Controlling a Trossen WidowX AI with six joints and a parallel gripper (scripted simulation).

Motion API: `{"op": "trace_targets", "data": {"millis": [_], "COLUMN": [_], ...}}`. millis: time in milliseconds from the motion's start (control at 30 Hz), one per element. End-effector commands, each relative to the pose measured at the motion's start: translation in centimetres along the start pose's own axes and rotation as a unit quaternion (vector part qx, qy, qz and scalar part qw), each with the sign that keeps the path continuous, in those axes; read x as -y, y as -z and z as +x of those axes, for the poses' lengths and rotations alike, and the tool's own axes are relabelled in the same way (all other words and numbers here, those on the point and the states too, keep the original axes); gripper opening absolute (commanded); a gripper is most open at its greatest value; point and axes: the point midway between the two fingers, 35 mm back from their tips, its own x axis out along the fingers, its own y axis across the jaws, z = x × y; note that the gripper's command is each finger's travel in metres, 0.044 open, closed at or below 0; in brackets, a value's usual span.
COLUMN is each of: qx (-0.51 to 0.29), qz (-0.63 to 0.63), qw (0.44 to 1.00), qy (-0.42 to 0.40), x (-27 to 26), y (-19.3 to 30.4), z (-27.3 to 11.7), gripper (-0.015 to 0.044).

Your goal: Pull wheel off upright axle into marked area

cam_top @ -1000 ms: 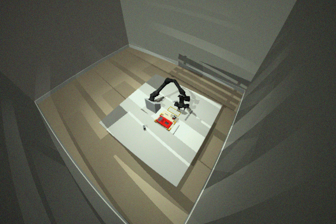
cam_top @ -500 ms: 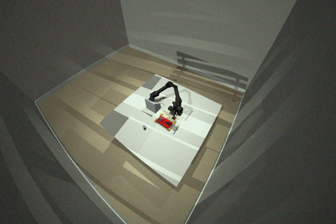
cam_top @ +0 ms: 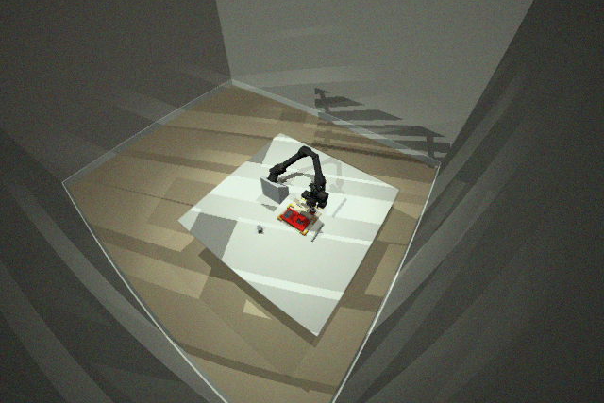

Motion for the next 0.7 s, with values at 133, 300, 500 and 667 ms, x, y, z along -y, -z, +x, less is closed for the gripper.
{"op": "trace_targets", "data": {"millis": [133,300,500,667], "qx": [-0.004,-0.005,-0.003,-0.003], "qz": [0.004,0.004,-0.001,-0.001], "qw": [1.0,1.0,1.0,1.0], "qy": [0.004,0.004,0.006,0.006], "x": [0.2,0.3,0.3,0.3], "y": [0.0,0.0,0.2,0.2], "z": [4.5,6.5,6.2,6.2], "gripper": [0.03,0.03,0.0247,0.0175]}}
